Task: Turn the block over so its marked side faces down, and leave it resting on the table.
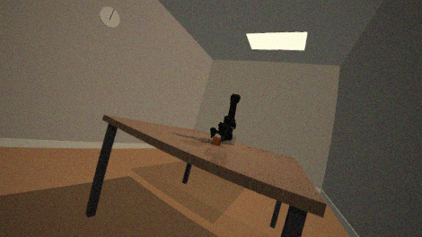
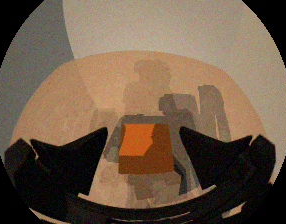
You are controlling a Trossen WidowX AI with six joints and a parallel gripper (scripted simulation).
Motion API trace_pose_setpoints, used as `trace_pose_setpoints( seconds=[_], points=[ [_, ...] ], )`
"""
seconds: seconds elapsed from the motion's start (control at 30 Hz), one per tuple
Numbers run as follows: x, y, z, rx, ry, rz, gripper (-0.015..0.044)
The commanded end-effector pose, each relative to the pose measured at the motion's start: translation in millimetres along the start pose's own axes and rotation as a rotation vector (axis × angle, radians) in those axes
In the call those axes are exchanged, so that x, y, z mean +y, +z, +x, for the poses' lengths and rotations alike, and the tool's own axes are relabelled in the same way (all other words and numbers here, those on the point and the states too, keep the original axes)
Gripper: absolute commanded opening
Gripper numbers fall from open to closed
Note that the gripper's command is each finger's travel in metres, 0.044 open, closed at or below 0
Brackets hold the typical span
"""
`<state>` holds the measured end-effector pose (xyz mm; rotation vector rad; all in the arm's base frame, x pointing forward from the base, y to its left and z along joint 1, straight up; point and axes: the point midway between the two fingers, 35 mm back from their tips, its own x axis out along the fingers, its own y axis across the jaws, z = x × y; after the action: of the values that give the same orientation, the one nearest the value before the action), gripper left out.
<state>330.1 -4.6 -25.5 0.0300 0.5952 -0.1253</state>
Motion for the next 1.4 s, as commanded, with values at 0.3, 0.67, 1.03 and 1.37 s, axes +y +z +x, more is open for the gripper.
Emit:
trace_pose_setpoints(
  seconds=[0.3, 0.67, 1.03, 1.37],
  points=[
    [-1.5, 42.7, -56.7, 0.372, 0.008, 0.01, 0.044],
    [-2.2, 41.7, -62.0, 0.394, 0.007, 0.01, 0.044],
    [-1.1, 63.3, -49.2, 0.668, 0.004, -0.003, 0.044],
    [-1.2, 82.4, -48.0, 0.945, 0.009, 0.006, 0.044]
  ],
)
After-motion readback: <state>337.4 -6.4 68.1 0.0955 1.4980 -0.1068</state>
